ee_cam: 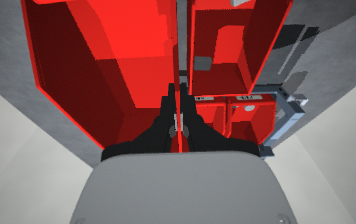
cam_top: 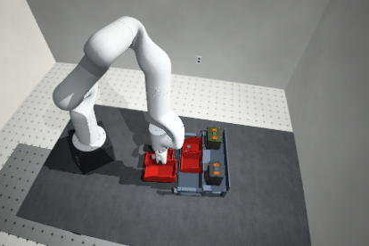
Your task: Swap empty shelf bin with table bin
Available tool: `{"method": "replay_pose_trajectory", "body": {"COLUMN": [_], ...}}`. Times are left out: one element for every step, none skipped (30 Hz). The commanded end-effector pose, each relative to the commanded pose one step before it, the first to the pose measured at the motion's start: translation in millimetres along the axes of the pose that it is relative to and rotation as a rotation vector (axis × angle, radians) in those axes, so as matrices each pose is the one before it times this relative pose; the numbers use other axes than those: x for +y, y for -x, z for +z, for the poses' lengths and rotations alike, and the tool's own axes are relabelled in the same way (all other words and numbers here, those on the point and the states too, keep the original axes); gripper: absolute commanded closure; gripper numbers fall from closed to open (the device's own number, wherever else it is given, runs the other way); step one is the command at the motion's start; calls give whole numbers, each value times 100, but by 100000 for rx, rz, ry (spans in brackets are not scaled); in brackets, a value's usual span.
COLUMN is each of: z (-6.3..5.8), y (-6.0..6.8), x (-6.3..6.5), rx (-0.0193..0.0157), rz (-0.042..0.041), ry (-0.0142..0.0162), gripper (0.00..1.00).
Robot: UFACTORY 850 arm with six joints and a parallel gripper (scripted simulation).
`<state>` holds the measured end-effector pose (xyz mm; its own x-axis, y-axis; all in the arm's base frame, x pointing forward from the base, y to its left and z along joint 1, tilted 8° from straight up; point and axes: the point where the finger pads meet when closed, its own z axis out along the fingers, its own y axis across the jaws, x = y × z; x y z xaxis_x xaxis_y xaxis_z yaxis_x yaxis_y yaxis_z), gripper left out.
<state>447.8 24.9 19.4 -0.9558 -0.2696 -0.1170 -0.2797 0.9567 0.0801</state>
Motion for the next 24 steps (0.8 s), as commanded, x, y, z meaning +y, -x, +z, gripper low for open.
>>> {"method": "replay_pose_trajectory", "body": {"z": [-51, 0, 0, -2, -2, -2, -2, -2, -3, -3, -3, -3, -3, -3, -4, -4, -4, -4, 0, 0, -4, -4, -4, -5], "y": [-87, 0, 0, -51, -54, -58, -61, -65, -69, -72, -76, -80, -84, -88, -92, -96, -100, -104, 0, 0, -108, -112, -116, -119], "x": [1532, 0, 0, 464, 498, 532, 566, 599, 632, 668, 703, 737, 775, 810, 846, 885, 922, 958, 0, 0, 995, 1030, 1063, 1097], "rx": [-299, 0, 0, 0, 0, 0, 0, 0, 0, 0, 0, 0, 0, 0, 0, 0, 0, 0, 0, 0, 0, 0, 0, 0], "rz": [-16, 0, 0, 1, 1, 1, 1, 1, 1, 1, 1, 1, 1, 1, 1, 1, 1, 1, 0, 0, 1, 1, 1, 1], "ry": [-98, 0, 0, 0, 0, 0, 0, 0, 0, 0, 0, 0, 0, 0, 0, 0, 0, 0, 0, 0, 0, 0, 0, 0], "gripper": [100, 100, 100, 100, 100, 100, 100, 100, 100, 100, 100, 100, 100, 100, 100, 100, 100, 100, 100, 100, 100, 100, 100, 100]}}
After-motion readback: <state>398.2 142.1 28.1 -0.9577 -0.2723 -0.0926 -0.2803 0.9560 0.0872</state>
